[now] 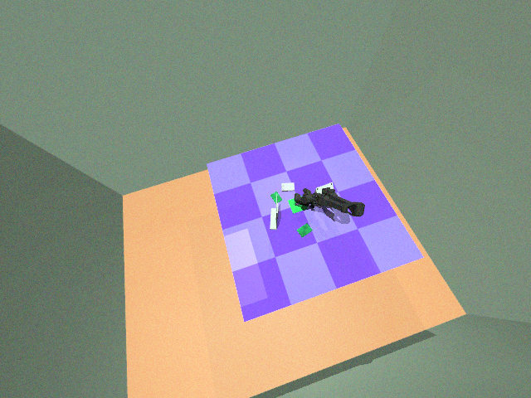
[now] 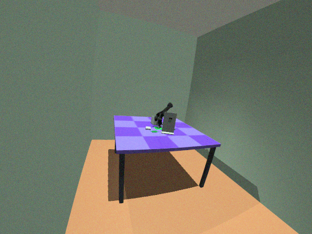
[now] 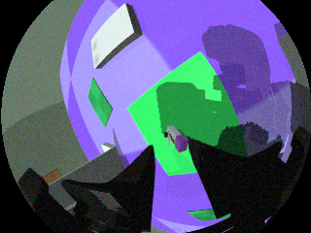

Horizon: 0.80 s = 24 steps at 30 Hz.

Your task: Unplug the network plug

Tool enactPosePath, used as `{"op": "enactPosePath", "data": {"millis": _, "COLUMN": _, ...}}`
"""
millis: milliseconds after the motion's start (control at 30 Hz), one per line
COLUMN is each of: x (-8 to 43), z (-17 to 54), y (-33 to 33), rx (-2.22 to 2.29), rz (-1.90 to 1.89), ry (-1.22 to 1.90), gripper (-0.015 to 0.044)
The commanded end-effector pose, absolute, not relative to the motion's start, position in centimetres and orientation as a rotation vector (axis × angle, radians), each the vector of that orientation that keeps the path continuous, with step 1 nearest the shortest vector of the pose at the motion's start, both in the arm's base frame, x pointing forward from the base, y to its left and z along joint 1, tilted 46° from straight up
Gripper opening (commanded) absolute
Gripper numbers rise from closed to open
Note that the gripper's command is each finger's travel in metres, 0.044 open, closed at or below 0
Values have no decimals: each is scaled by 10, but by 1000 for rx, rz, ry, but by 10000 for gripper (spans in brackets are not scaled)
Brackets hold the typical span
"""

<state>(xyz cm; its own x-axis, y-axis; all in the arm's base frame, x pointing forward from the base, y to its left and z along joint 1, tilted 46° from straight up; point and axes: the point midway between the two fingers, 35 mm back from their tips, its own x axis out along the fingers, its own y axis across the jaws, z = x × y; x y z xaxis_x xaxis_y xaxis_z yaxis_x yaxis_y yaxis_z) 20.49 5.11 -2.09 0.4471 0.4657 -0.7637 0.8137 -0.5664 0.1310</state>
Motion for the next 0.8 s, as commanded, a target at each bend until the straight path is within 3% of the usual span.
{"op": "enactPosePath", "data": {"millis": 0, "x": 205, "z": -18, "y": 50, "rx": 2213, "rz": -940, "ry": 1072, "gripper": 156}}
{"op": "enactPosePath", "data": {"millis": 767, "x": 200, "z": -8, "y": 41, "rx": 2211, "rz": -946, "ry": 1072, "gripper": 156}}
